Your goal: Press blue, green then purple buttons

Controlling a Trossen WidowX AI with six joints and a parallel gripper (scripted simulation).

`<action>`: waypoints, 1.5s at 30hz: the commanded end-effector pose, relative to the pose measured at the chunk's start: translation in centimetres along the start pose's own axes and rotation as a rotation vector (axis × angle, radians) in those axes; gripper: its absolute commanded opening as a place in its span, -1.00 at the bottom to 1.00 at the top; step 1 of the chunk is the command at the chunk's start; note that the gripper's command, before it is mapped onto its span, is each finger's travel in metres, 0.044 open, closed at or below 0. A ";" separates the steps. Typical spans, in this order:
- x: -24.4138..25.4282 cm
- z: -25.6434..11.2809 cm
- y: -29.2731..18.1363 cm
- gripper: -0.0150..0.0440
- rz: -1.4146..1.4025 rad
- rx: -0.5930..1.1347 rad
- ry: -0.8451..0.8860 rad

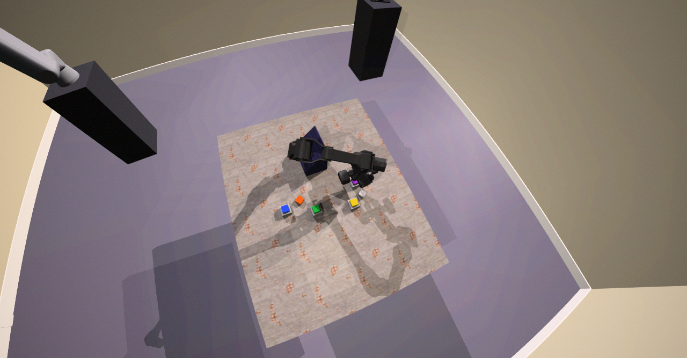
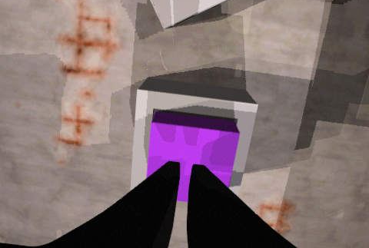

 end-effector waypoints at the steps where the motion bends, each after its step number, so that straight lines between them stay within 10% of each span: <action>1: -0.2 0.9 -0.1 -0.42 -0.006 -0.002 -0.011; 37: -0.2 -1.7 -0.1 -0.42 -0.007 -0.001 -0.010; 45: 2.3 -6.7 3.1 0.29 -0.006 -0.002 -0.008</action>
Point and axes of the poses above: the point midway between the two fingers, 35 mm back from their tips, its own z axis out along the fingers, its own x axis across the jaws, y = z × x, the point moved 2 cm from there along -z, back along the fingers, and after that the axes turned 14 degrees about z, right-handed, at the moved point
